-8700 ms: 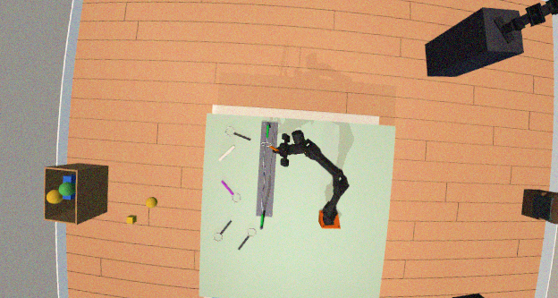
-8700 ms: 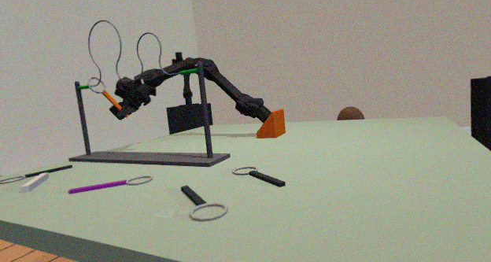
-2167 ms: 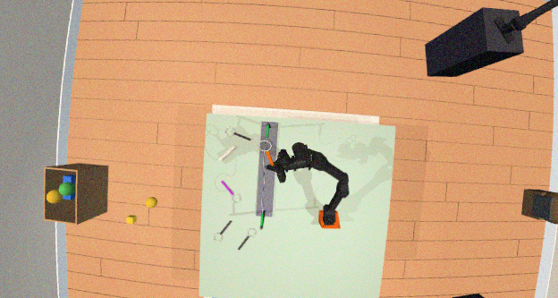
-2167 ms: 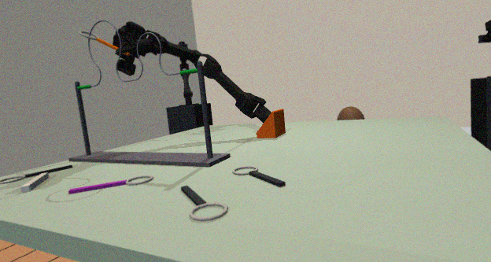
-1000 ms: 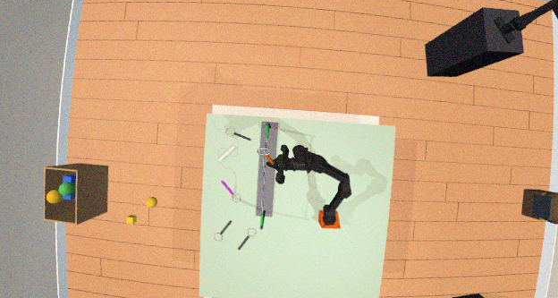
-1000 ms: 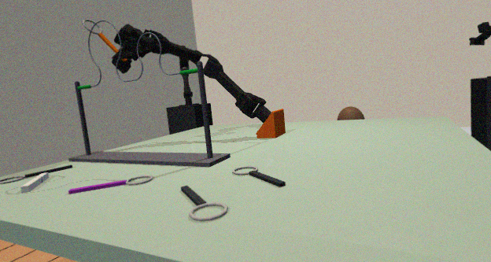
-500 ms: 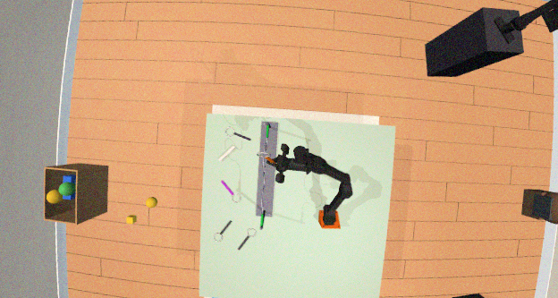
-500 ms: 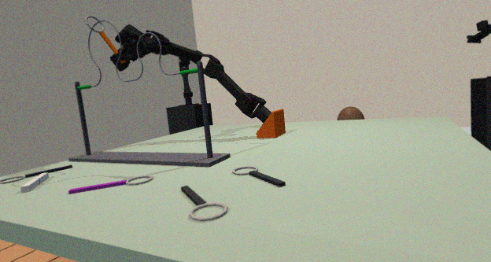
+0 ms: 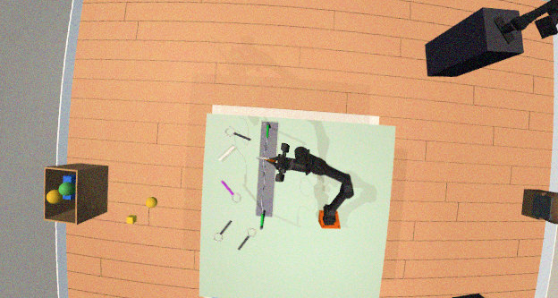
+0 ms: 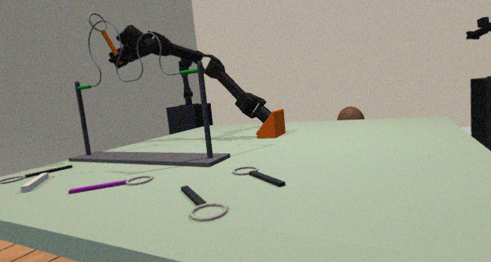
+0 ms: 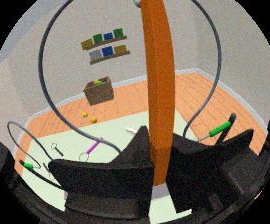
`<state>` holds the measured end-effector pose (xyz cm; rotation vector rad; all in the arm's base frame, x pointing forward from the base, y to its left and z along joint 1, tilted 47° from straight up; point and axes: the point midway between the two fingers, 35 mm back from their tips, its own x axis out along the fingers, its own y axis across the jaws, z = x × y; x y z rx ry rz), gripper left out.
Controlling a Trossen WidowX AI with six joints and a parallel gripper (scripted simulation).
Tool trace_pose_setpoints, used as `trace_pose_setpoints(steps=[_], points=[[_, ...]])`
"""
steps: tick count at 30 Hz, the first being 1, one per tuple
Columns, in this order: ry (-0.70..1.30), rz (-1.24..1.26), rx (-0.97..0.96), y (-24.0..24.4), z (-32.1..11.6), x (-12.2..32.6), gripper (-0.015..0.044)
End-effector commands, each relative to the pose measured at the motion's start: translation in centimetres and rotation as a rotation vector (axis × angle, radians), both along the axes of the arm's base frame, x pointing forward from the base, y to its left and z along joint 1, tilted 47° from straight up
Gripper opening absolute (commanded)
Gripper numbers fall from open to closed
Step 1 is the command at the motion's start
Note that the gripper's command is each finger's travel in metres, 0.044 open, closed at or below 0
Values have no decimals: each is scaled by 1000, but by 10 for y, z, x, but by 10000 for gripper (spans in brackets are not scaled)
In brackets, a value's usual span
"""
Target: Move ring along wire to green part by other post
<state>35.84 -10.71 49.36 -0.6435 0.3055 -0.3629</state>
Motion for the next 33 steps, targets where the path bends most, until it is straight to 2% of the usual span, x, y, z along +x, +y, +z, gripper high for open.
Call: trace_pose_setpoints(steps=[1, 33], points=[[6, -6, -57, -2, 2, -2, -150], [55, -17, -454, -12, 14, -4, -150]])
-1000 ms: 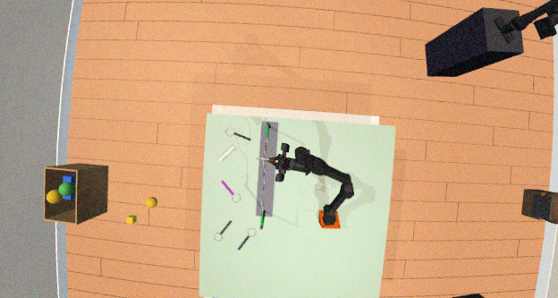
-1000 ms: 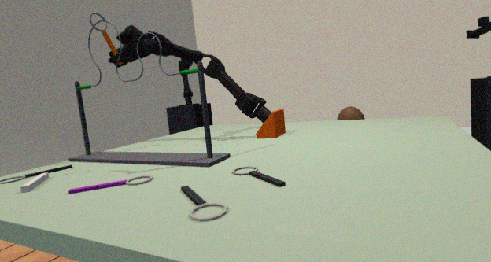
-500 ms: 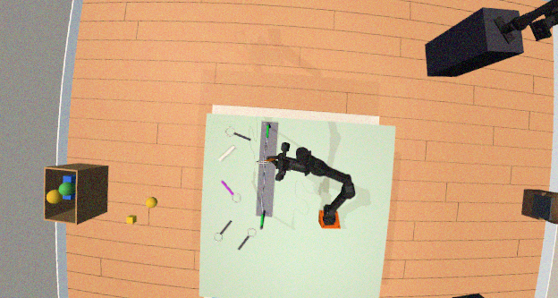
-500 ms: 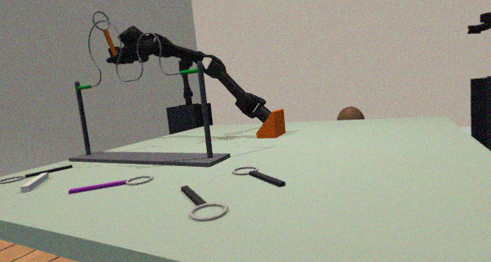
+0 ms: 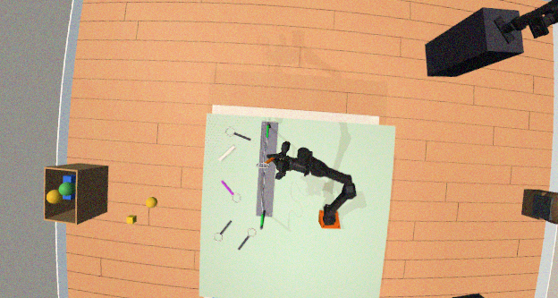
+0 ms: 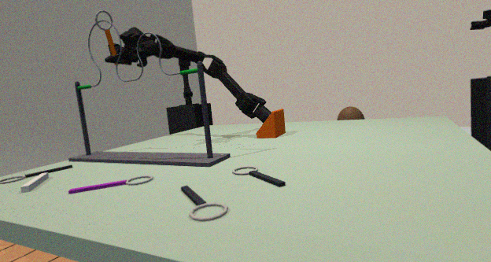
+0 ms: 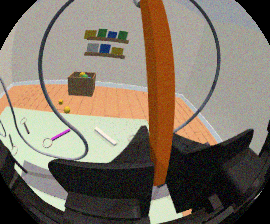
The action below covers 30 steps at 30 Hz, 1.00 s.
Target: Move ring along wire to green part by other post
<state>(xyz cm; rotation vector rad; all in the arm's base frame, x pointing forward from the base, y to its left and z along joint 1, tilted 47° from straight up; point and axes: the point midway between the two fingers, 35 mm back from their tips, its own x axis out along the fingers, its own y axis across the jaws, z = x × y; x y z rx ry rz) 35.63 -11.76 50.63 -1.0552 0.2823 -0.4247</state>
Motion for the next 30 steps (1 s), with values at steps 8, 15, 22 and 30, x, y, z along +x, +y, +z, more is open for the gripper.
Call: trace_pose_setpoints(steps=[8, 15, 22, 30], points=[[18, -9, -143, -3, 5, -2, -150], [29, -11, -229, -4, 9, -2, -150], [40, -13, -316, -5, 12, -2, -150], [53, -16, -415, -5, 16, -3, -150]])
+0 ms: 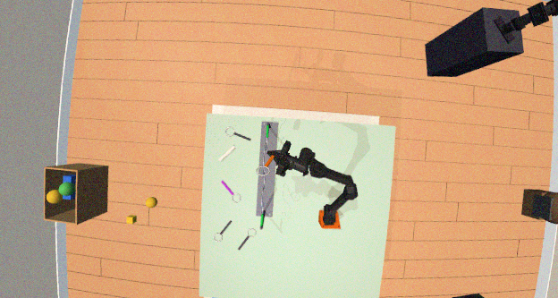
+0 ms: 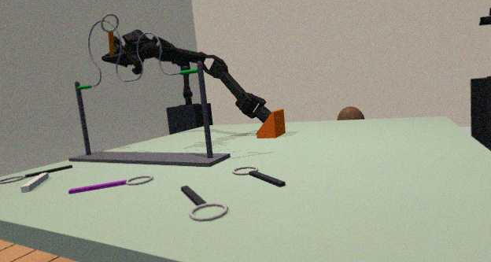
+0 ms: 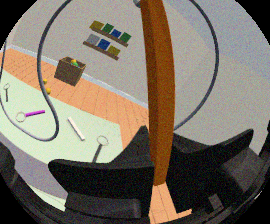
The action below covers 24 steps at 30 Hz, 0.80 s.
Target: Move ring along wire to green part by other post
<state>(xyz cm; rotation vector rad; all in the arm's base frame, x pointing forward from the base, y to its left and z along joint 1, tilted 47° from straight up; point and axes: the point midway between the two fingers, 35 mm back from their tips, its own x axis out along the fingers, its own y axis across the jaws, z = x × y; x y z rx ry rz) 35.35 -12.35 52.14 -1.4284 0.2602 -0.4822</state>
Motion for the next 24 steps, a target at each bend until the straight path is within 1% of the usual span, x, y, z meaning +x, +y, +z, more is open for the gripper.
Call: trace_pose_setpoints(steps=[1, 24], points=[[10, 3, -56, 0, 1, 0, -150], [48, -5, -341, 1, 13, 0, -150]])
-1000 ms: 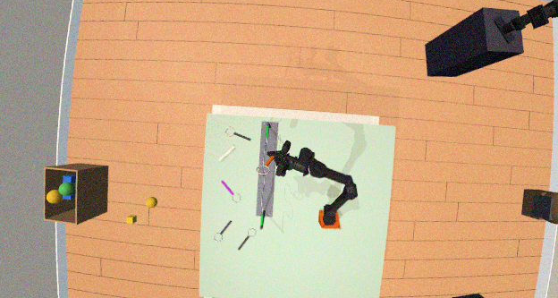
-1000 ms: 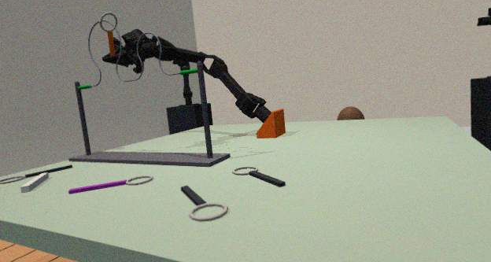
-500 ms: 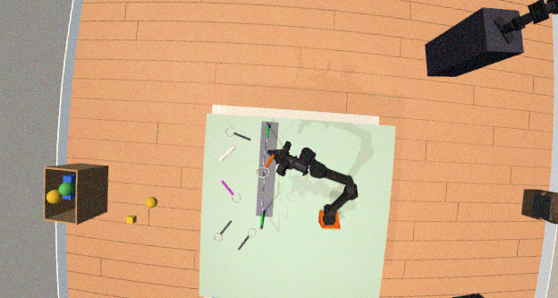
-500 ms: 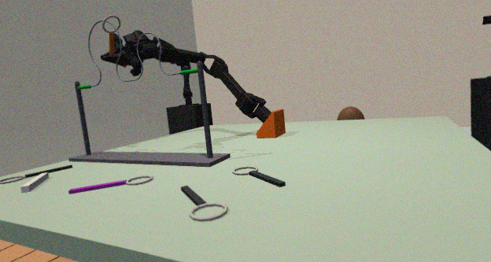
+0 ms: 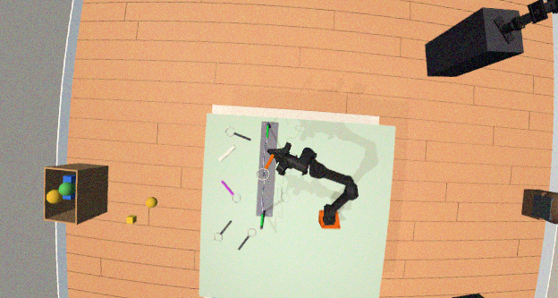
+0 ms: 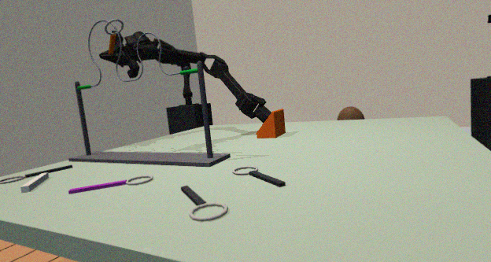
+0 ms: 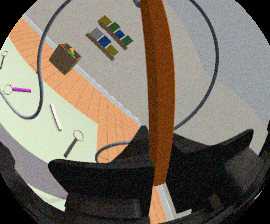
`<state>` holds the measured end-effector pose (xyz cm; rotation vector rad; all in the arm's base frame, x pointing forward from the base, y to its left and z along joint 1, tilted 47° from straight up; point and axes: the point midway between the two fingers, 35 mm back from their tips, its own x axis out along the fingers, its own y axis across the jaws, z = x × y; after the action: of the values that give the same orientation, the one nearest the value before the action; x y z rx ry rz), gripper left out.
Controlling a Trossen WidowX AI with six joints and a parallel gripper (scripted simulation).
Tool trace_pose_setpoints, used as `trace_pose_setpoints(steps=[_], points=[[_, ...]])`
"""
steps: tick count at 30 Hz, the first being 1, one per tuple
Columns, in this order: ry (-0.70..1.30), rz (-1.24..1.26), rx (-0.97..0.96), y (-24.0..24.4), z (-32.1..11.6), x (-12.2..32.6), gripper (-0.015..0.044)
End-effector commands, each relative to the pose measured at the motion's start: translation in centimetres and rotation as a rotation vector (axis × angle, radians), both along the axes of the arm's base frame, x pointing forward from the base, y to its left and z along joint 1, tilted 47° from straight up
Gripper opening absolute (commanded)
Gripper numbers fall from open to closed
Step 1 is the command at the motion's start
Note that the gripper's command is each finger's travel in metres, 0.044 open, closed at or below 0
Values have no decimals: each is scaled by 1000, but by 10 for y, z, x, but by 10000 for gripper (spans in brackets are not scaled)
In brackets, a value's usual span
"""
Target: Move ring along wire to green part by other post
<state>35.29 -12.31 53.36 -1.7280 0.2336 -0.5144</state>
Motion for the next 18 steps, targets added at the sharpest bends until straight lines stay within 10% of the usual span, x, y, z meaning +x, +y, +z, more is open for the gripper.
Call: trace_pose_setpoints(steps=[1, 18], points=[[10, 2, -56, 1, 1, 0, -150], [38, -4, -267, 4, 10, 0, -150]])
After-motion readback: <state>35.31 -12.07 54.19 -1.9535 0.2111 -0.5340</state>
